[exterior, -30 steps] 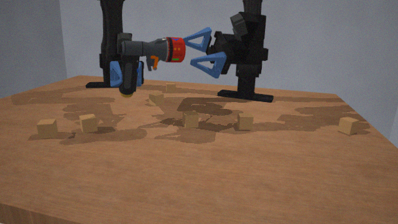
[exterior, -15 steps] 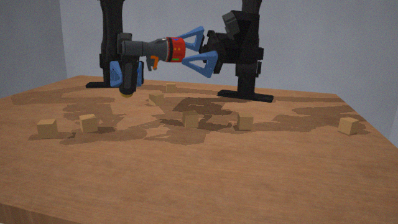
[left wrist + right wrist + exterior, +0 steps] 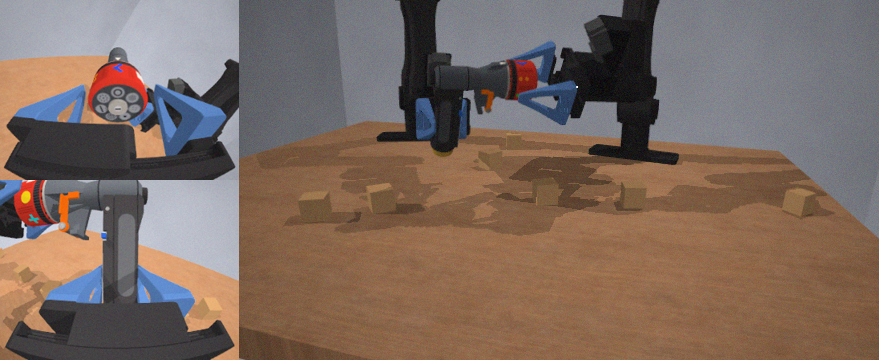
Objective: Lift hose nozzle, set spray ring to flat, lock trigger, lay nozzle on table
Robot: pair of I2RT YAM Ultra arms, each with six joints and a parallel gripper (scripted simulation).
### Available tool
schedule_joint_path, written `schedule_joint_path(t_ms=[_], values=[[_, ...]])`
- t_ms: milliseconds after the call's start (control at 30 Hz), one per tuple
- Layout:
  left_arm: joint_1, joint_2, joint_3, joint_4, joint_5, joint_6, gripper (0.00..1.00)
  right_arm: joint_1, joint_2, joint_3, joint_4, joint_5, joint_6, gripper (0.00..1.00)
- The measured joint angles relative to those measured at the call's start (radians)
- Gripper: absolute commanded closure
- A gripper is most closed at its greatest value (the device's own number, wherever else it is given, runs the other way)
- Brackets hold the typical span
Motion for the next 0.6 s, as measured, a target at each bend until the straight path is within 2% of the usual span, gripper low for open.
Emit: schedule_joint_path(t_ms=[67, 100, 600], values=[[-0.001, 0.0, 0.003, 0.0, -0.005, 0.001, 0.13, 0.0, 0.0, 0.0, 0.0, 0.0, 0.0, 0.64], [-0.001, 0.0, 0.003, 0.0, -0.006, 0.001, 1.0, 0.0, 0.0, 0.0, 0.0, 0.0, 0.0, 0.64], [-0.002, 0.0, 0.009, 0.0, -0.01, 0.003, 1.0, 0.0, 0.0, 0.0, 0.003, 0.002, 0.002, 0.64]])
